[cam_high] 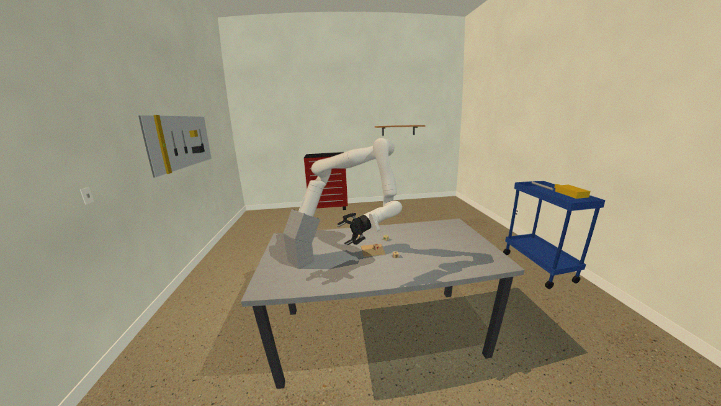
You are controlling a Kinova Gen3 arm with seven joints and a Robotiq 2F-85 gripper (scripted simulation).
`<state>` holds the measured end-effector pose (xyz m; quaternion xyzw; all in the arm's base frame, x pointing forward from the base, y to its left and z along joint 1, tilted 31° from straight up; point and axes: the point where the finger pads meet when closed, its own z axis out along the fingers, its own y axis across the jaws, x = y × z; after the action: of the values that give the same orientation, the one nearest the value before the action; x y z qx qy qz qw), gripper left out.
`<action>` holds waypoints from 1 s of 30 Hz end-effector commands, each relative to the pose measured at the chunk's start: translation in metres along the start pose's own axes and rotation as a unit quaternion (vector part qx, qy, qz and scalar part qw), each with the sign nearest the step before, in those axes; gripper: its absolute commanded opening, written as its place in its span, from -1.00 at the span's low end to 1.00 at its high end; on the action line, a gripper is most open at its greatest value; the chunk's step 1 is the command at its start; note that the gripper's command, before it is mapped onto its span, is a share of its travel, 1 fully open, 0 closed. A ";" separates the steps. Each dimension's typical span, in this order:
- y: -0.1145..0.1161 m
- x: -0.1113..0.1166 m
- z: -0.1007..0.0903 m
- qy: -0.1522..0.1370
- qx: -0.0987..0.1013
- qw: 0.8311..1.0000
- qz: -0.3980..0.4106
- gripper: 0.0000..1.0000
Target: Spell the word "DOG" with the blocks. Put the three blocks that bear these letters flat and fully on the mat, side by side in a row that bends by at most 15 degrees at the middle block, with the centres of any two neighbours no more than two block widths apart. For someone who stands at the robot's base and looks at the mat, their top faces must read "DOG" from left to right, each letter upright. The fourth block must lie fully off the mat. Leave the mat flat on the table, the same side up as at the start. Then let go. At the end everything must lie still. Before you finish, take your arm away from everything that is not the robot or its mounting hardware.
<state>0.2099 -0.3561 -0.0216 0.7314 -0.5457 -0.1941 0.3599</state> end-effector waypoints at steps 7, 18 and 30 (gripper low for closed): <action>-0.001 -0.001 -0.005 -0.001 0.005 1.000 0.018 1.00; -0.003 -0.004 -0.019 -0.001 0.012 0.999 0.052 1.00; -0.008 -0.012 -0.048 -0.004 0.030 0.992 0.125 1.00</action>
<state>0.2344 -0.3344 -0.0032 0.6767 -0.6259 -0.1474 0.3587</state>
